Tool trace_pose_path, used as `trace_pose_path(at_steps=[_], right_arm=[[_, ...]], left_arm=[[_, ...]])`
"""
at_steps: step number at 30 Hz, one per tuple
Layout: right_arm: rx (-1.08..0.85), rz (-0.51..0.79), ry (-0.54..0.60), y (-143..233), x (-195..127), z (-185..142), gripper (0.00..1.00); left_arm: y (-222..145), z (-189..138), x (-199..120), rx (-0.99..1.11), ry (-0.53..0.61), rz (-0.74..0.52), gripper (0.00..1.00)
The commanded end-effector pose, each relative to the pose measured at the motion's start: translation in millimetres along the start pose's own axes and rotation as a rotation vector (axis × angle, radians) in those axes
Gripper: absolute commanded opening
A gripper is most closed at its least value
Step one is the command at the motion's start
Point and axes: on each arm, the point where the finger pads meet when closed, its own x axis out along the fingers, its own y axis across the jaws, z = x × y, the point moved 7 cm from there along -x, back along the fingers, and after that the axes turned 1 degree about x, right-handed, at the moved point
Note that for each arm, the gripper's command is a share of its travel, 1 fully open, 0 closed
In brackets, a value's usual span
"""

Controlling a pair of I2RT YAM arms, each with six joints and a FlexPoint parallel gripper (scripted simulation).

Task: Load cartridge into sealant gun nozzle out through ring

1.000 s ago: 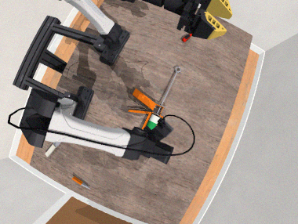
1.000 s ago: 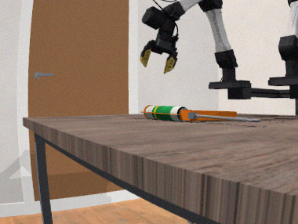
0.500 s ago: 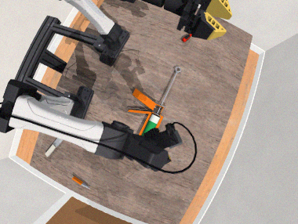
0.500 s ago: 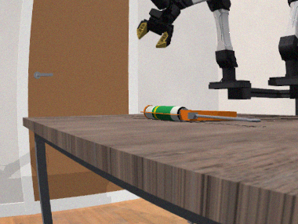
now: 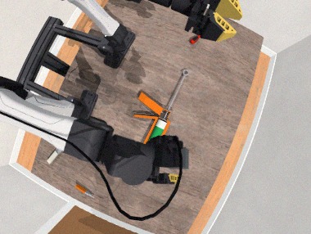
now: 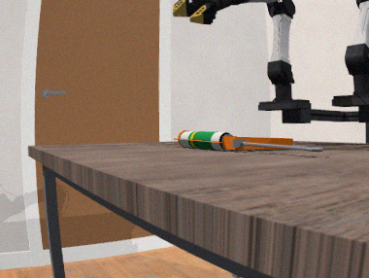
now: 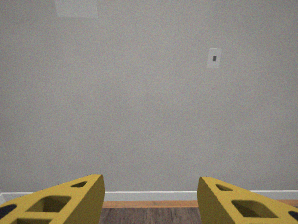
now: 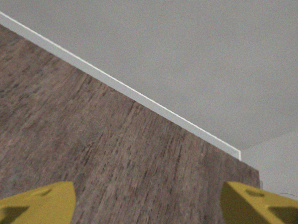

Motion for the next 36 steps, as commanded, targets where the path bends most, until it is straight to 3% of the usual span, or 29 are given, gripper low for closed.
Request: trace_pose_path(at_steps=[1,13,25,36], right_arm=[[0.118,-0.039,-0.089,1,-12,10,0.74],[0.385,-0.099,-0.363,-19,-73,47,0.74],[0.576,-0.109,-0.56,-30,-123,64,0.74],[0.522,-0.135,-0.513,-37,-120,62,0.74]], left_arm=[[0,1,-3,0.013,0.01,-0.002,0.52],[1,-5,-4,0.015,0.025,0.0,0.52],[1,-3,-5,0.015,0.018,0.002,0.52],[1,-2,-5,0.016,0.015,0.004,0.52]])
